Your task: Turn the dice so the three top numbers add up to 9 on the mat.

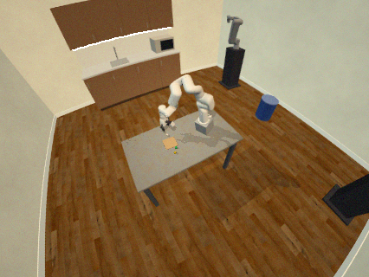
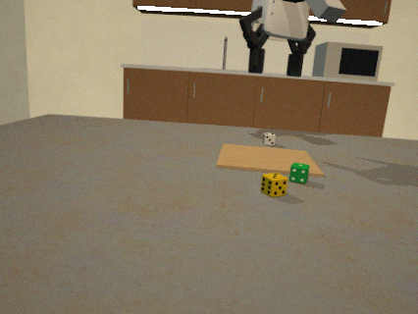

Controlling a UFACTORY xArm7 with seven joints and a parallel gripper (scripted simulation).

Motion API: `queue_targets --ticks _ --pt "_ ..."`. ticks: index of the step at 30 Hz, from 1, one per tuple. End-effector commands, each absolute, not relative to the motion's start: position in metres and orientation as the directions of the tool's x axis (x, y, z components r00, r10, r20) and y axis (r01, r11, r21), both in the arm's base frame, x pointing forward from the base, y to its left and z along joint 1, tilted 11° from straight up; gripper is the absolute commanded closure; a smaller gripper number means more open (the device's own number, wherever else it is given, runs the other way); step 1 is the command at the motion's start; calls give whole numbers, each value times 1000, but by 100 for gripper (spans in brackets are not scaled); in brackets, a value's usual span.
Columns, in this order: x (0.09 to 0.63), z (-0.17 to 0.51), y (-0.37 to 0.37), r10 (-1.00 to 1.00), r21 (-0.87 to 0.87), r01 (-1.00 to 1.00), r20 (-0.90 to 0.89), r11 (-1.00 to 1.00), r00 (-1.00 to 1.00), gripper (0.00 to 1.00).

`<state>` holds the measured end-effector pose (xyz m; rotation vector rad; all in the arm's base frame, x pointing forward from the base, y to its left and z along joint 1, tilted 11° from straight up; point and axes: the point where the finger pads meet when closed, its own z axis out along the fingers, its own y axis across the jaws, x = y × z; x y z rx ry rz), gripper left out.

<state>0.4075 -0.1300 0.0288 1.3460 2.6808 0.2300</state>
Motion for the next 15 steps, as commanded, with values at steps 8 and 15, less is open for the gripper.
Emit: queue_targets --ticks 8,15 --pt "410 25 -131 953 185 937 9 296 -303 0" --pt "411 22 -130 990 180 975 40 129 -138 0"
